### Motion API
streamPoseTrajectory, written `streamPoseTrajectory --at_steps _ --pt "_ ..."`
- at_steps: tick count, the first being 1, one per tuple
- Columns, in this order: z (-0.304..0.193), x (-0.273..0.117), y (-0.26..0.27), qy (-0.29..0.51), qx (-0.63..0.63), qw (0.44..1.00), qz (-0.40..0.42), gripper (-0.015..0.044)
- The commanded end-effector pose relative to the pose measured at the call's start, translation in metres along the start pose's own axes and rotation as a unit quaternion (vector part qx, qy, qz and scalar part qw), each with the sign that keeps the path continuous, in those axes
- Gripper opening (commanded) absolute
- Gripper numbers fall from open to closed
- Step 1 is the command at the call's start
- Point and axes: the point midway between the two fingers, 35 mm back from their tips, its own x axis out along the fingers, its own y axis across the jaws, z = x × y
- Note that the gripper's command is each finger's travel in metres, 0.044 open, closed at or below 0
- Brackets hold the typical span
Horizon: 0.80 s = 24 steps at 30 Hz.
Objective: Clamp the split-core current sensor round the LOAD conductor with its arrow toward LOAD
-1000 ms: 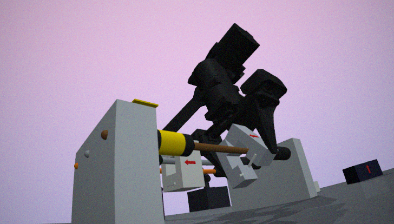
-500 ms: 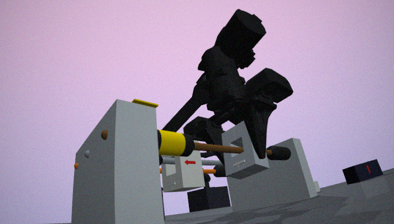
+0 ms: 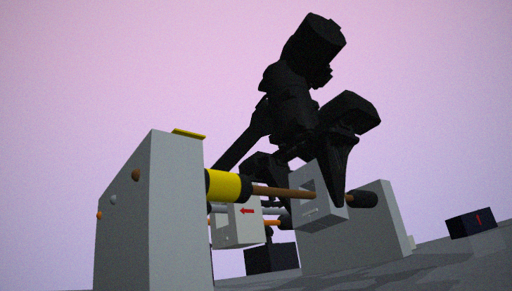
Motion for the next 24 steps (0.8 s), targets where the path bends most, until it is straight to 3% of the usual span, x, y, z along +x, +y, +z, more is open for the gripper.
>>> streamPoseTrajectory --at_steps 1,17,24 --pt "-0.0015 0.0007 0.0016 0.002 -0.004 1.000 0.015 0.0000" --pt "-0.0014 0.0065 0.0047 0.001 -0.003 1.000 0.031 0.0000" --pt "-0.0006 0.0032 0.0044 0.000 -0.004 1.000 0.031 0.0184"
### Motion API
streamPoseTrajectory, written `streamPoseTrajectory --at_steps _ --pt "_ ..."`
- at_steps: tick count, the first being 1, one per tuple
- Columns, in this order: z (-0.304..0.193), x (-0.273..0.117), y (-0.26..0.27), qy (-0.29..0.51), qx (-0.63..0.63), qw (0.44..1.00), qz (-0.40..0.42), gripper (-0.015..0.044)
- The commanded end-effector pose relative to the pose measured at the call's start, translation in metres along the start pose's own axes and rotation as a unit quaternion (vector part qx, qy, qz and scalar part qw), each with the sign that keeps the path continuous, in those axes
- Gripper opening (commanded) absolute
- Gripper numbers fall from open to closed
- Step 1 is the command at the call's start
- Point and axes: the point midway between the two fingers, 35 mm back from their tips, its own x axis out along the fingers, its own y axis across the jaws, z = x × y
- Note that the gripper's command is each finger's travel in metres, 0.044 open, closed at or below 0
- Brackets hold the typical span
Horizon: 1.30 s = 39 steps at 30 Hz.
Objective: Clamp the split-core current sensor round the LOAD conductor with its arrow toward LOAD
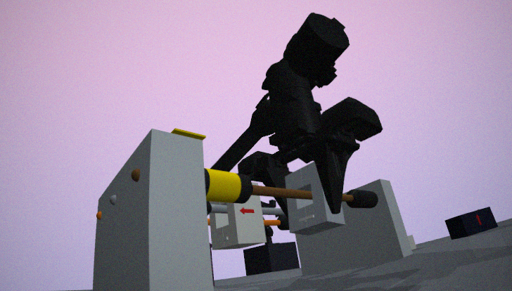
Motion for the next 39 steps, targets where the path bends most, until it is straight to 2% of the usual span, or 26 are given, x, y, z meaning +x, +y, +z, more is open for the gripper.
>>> streamPoseTrajectory --at_steps 1,4,36,39 --pt "0.0000 -0.0003 -0.0001 0.000 0.000 1.000 0.000 0.0210" --pt "0.0000 -0.0003 -0.0001 0.000 0.000 1.000 0.000 0.0276" --pt "0.0000 -0.0003 -0.0001 0.000 0.000 1.000 0.000 0.0276" --pt "0.0000 -0.0003 -0.0001 0.000 0.000 1.000 0.000 0.0355"
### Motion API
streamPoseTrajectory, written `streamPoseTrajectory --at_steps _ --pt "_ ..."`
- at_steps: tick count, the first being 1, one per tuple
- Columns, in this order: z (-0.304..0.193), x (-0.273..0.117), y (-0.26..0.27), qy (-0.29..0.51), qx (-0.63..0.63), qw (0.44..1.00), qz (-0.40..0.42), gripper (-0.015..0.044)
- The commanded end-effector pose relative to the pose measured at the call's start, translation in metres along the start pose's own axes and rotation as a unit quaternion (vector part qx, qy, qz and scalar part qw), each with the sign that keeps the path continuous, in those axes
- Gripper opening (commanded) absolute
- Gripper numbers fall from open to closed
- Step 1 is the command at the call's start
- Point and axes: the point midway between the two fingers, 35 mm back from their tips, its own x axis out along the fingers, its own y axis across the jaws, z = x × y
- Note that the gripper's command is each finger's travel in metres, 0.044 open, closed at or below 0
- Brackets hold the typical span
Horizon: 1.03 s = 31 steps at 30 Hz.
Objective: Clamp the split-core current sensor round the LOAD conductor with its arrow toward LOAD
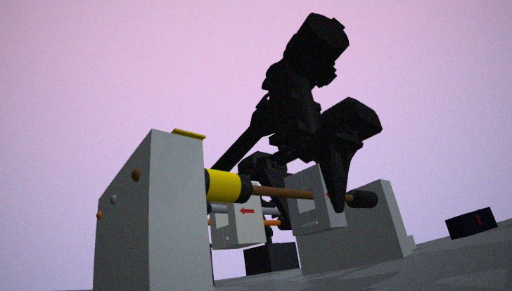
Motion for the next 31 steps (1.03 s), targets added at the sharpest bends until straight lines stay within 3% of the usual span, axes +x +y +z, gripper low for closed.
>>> streamPoseTrajectory --at_steps 1,4,13,20,31 --pt "0.000 0.000 0.000 0.000 0.000 1.000 0.000 0.0381" --pt "0.000 0.000 0.000 0.000 0.000 1.000 0.000 0.0440" --pt "0.000 -0.003 0.000 0.000 0.000 1.000 -0.001 0.0440" --pt "0.000 -0.108 0.005 -0.002 -0.006 1.000 -0.017 0.0440" --pt "-0.005 -0.115 0.004 0.000 0.001 1.000 -0.030 0.0440"
